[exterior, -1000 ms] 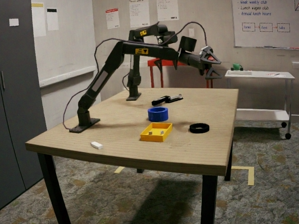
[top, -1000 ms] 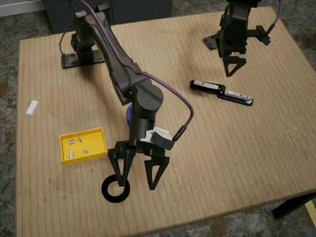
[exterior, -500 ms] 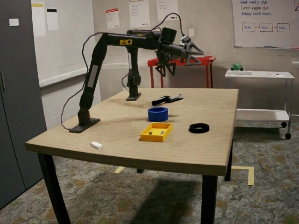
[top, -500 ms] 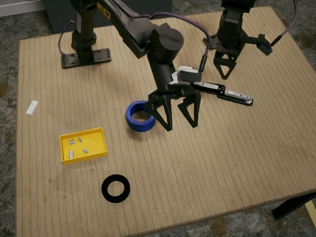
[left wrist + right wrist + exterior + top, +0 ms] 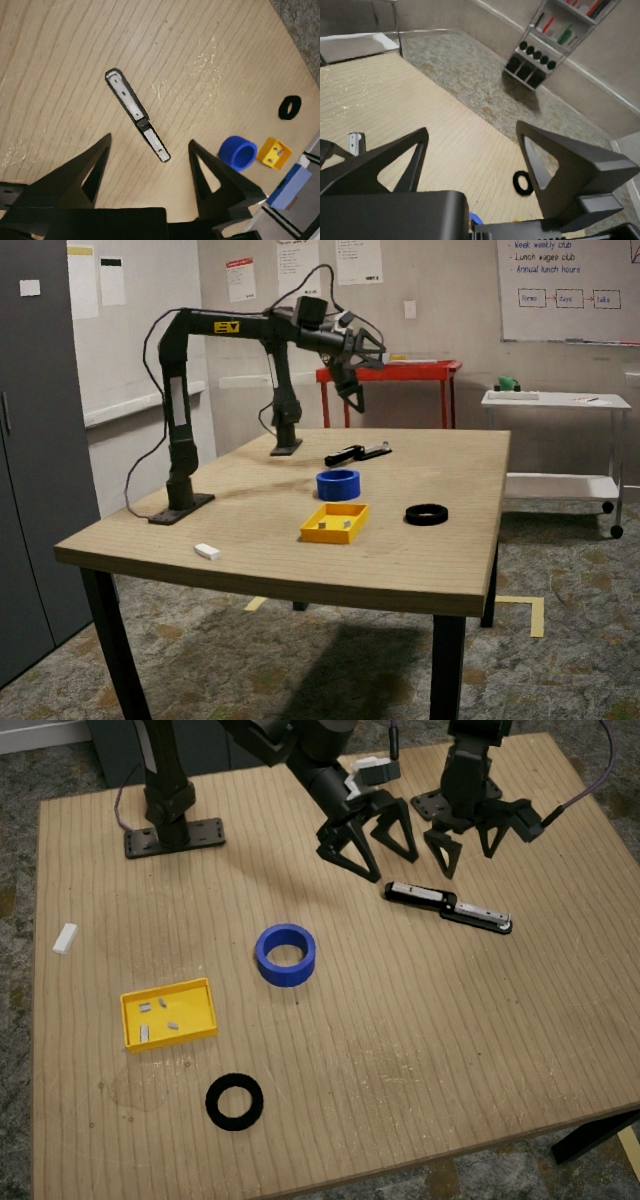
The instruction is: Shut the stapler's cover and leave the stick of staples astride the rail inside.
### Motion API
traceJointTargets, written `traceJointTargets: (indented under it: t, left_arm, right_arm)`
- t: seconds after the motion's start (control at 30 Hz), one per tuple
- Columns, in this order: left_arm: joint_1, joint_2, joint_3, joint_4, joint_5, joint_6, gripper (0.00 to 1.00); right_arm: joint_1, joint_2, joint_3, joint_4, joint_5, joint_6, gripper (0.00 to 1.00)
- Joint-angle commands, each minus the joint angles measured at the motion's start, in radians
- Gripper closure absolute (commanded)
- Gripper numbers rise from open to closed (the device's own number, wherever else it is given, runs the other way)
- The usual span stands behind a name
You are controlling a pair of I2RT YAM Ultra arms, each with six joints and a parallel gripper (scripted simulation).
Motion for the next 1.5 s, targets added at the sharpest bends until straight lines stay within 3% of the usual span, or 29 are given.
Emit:
traceJointTargets:
  t: [0.0,0.37,0.43,0.77,1.47]
  left_arm:
    - [0.007,-0.072,-0.067,0.113,-0.025,0.186,0.00]
    - [0.052,-0.247,-0.340,0.352,0.012,0.670,0.00]
    - [0.052,-0.247,-0.340,0.352,0.012,0.670,0.00]
    - [0.163,-0.382,-0.541,0.520,0.139,1.054,0.00]
    - [0.203,-0.395,-0.565,0.523,0.177,1.082,0.00]
  right_arm:
    - [0.040,-0.092,-0.067,0.015,-0.057,0.061,0.00]
    - [0.213,-0.398,-0.377,0.015,-0.199,0.201,0.00]
    - [0.213,-0.398,-0.377,0.015,-0.199,0.201,0.00]
    - [0.348,-0.637,-0.621,0.026,-0.290,0.295,0.00]
    - [0.372,-0.678,-0.647,0.028,-0.274,0.291,0.00]
